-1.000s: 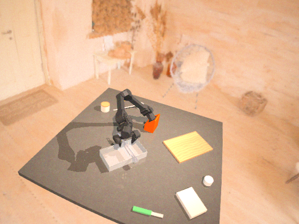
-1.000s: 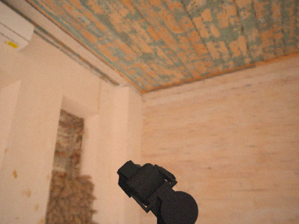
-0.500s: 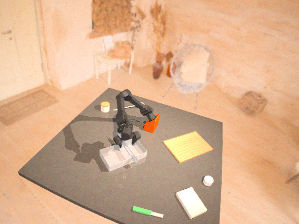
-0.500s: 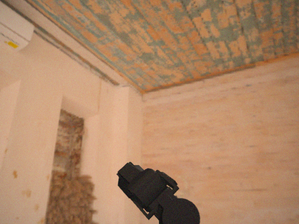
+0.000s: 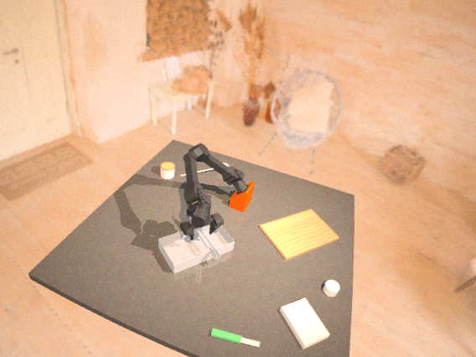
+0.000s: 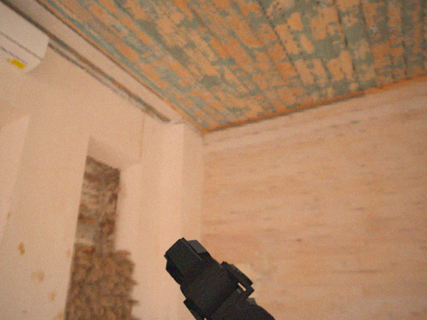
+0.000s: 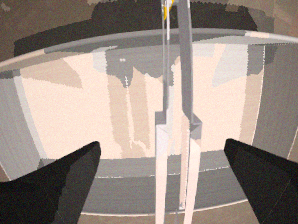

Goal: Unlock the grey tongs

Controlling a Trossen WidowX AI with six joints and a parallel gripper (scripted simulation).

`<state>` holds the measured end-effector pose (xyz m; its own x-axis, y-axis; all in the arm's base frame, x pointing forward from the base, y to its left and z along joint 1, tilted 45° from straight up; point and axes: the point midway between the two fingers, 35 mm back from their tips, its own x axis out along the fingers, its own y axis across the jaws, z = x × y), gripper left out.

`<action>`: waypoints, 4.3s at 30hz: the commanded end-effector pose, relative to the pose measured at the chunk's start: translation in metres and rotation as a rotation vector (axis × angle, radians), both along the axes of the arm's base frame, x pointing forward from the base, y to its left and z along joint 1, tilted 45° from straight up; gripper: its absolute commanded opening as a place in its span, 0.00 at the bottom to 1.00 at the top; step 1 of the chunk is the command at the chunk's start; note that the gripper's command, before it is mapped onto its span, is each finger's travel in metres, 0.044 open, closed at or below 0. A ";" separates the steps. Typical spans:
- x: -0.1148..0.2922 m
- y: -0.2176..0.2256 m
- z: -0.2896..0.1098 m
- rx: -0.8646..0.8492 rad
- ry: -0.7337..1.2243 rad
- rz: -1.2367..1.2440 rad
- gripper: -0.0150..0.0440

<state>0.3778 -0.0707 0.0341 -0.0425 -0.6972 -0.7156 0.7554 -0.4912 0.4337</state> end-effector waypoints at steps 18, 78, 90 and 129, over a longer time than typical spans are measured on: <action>-0.004 -0.024 -0.024 -0.008 0.006 0.003 1.00; 0.002 0.066 0.065 -0.006 0.025 0.017 0.00; 0.002 0.084 0.051 0.022 0.320 0.325 0.00; -0.007 0.149 0.000 0.089 1.336 1.420 0.00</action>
